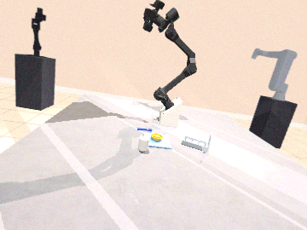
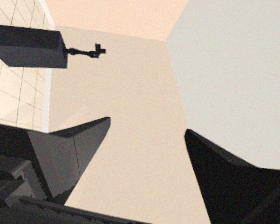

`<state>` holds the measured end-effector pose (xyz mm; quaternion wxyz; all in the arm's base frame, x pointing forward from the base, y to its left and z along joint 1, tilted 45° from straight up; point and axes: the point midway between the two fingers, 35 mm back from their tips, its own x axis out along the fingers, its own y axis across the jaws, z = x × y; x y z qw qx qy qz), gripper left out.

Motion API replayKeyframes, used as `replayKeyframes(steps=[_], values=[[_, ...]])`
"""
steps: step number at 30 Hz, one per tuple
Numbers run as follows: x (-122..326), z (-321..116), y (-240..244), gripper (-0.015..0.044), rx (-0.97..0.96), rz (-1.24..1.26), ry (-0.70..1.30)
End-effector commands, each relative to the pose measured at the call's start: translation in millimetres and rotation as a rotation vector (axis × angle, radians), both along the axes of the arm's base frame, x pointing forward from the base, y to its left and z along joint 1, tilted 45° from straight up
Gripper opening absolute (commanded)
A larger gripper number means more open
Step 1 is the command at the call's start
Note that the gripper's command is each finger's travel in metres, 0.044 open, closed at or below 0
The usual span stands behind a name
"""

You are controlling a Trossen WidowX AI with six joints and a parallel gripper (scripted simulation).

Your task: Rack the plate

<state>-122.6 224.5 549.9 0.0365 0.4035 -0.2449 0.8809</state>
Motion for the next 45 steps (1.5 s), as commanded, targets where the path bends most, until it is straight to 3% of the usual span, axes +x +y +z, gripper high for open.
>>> replayKeyframes(steps=[1, 11, 20, 35, 45], values=[[0, 1, -2, 0.0400, 0.002, 0.005, 0.000], [-8, 27, -111, 0.0400, 0.121, 0.286, -0.008], [12, 33, -220, 0.0400, 0.273, 0.545, -0.034], [91, 16, -339, 0.0400, 0.490, 0.909, 0.041], [161, -23, -409, 0.0400, 0.657, 1.128, -0.032]])
